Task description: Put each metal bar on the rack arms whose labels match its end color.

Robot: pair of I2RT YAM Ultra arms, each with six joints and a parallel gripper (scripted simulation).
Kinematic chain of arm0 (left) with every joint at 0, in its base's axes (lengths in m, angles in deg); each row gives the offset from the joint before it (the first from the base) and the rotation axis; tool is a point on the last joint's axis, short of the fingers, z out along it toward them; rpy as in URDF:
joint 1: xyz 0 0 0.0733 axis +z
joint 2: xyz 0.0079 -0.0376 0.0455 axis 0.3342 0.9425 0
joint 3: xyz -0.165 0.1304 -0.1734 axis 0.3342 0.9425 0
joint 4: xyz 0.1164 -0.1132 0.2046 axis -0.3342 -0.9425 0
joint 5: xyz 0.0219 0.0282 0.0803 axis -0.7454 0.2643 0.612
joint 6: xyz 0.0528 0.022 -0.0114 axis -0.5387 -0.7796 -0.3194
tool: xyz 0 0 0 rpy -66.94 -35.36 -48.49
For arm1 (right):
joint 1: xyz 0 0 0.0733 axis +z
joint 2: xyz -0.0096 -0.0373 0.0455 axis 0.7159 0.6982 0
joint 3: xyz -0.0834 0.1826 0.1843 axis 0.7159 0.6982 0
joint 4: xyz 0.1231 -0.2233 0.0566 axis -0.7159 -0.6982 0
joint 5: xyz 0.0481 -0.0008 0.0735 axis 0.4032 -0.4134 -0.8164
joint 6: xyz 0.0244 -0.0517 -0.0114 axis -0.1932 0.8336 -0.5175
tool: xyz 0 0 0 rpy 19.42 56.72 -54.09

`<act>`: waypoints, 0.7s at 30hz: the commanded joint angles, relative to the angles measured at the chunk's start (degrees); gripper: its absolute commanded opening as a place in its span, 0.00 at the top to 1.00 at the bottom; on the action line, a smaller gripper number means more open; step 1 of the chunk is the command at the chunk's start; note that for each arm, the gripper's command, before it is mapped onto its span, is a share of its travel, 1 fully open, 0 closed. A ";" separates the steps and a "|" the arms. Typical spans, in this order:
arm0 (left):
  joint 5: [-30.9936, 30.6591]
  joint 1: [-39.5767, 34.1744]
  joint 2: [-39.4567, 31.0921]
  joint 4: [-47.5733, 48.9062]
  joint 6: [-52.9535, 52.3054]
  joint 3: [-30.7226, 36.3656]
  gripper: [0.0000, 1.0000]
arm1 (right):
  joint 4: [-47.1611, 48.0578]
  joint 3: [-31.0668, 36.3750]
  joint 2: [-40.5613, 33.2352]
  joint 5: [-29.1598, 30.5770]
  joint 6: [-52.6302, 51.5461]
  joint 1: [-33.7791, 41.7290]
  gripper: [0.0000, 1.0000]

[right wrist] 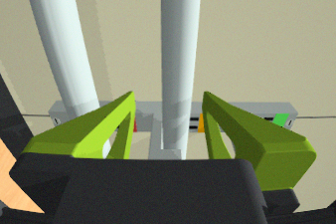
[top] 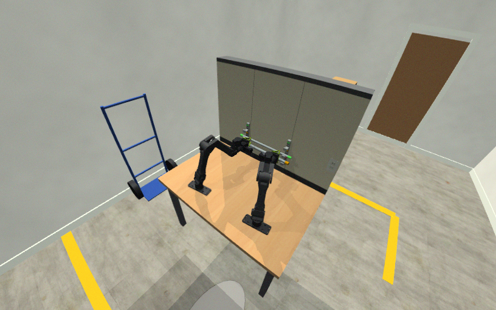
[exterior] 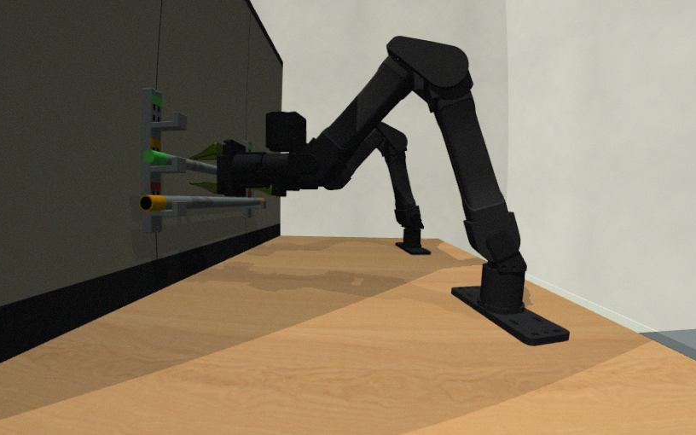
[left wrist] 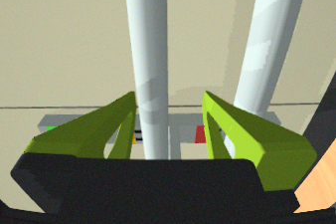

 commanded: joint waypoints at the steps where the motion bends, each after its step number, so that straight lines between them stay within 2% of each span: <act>1: -0.36 0.49 0.06 -0.86 0.19 -1.82 0.54 | -1.07 -2.08 0.73 -0.30 -0.14 -0.44 0.52; 6: -0.36 0.49 0.06 -0.86 0.19 -1.82 0.58 | -1.07 -2.08 0.73 -0.30 -0.14 -0.44 0.57; 21: -0.35 0.48 0.06 -0.80 0.19 -1.80 0.79 | -1.03 -2.05 0.73 -0.30 -0.14 -0.44 0.78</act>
